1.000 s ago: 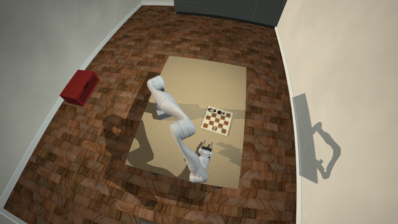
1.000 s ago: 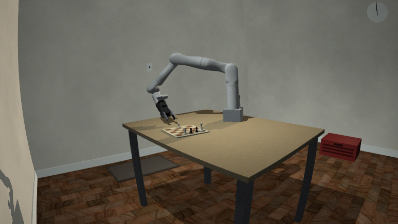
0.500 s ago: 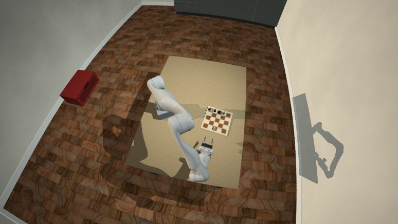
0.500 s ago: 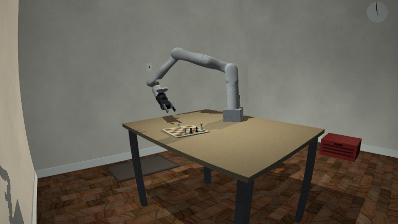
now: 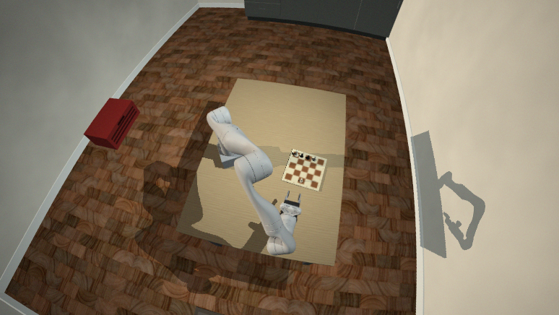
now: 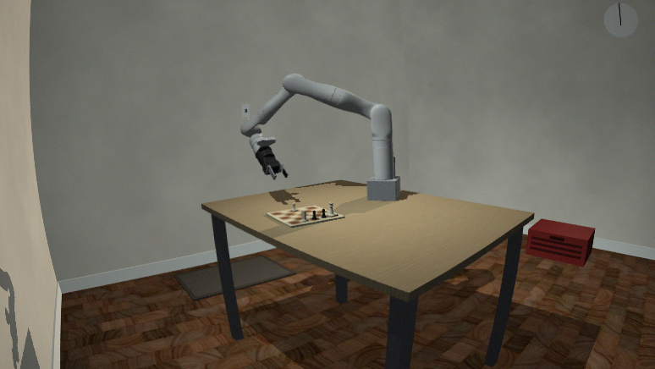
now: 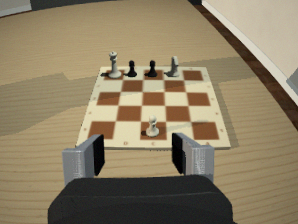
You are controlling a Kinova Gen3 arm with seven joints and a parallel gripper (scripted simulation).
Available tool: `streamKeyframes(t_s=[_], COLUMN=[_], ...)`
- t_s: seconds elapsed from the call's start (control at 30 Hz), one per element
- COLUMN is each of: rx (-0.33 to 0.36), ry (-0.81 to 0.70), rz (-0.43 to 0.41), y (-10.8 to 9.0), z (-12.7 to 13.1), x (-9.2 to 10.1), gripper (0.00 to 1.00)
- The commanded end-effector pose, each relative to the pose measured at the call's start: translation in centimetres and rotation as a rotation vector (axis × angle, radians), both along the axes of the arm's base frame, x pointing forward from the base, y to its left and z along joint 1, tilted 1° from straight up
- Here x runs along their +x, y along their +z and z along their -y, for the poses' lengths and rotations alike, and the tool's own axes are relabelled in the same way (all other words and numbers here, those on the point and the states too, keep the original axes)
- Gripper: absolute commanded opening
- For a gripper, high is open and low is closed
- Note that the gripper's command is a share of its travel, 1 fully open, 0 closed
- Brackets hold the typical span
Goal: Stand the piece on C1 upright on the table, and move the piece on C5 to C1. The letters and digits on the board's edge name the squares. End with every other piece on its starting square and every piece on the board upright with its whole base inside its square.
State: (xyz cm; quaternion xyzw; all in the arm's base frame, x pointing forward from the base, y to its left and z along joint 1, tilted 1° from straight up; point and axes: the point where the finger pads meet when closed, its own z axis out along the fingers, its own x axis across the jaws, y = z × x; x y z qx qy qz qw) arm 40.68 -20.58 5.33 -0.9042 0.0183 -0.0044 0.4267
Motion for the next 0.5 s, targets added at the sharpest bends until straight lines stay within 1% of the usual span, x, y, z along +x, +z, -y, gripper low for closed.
streamKeyframes(t_s=[0.0, 0.07, 0.13, 0.2, 0.3, 0.43, 0.47], rx=[-0.015, -0.039, -0.039, -0.071, -0.135, -0.239, -0.239], ry=[0.032, 0.077, 0.077, 0.14, 0.273, 0.516, 0.516], rz=[0.009, 0.02, 0.02, 0.036, 0.074, 0.154, 0.154], y=[0.1, 0.0, 0.0, -0.1, -0.4, -0.7, -0.7], z=[-0.8, -1.7, -1.7, -3.0, -5.5, -9.4, -9.4], x=[0.3, 0.5, 0.5, 0.7, 1.0, 1.4, 1.4], gripper=[1.0, 1.0, 1.0, 1.0, 1.0, 1.0, 1.0])
